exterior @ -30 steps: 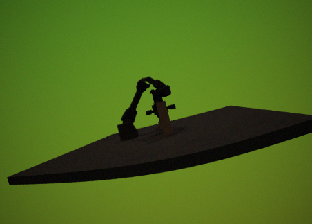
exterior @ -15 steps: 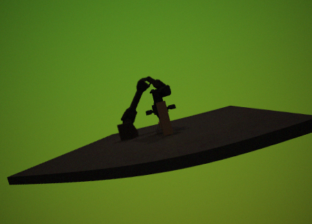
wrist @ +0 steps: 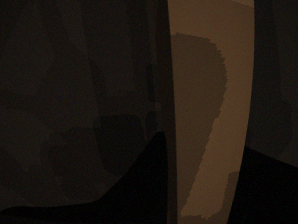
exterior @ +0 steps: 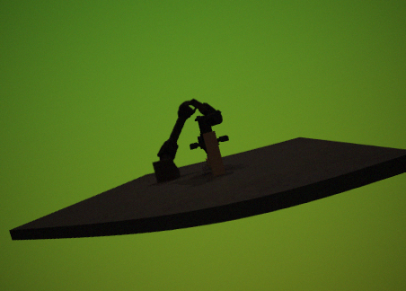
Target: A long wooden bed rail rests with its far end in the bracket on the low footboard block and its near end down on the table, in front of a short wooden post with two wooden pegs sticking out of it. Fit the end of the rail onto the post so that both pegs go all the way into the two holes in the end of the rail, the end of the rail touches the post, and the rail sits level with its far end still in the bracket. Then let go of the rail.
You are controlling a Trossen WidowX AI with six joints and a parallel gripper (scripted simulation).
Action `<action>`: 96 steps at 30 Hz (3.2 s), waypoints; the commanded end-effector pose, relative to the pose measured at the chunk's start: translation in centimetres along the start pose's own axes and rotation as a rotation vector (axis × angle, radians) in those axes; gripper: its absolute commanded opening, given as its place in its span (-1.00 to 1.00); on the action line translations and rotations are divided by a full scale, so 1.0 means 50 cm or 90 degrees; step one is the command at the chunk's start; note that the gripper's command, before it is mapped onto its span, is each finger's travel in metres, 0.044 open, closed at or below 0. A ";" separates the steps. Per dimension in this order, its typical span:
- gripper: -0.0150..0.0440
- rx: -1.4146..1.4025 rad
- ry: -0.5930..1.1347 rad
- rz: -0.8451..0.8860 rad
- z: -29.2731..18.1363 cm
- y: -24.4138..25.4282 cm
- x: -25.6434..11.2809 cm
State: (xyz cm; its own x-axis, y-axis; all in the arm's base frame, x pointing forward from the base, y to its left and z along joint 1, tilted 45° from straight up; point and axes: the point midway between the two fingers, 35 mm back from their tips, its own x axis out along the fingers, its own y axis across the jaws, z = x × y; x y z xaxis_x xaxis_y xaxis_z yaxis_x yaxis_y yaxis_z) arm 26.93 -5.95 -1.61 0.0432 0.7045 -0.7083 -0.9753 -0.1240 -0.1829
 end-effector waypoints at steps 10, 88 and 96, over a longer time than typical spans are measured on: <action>-0.49 -0.002 0.004 -0.006 -0.012 -0.003 -0.004; -0.49 -0.002 0.005 -0.006 -0.055 -0.003 -0.007; -0.49 -0.002 0.005 -0.006 -0.057 -0.003 -0.007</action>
State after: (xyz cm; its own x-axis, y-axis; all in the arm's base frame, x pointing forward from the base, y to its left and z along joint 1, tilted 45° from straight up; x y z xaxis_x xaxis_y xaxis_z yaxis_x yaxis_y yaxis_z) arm 27.49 -7.71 -3.29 0.0432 0.7046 -0.7083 -0.9751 -0.1244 -0.1833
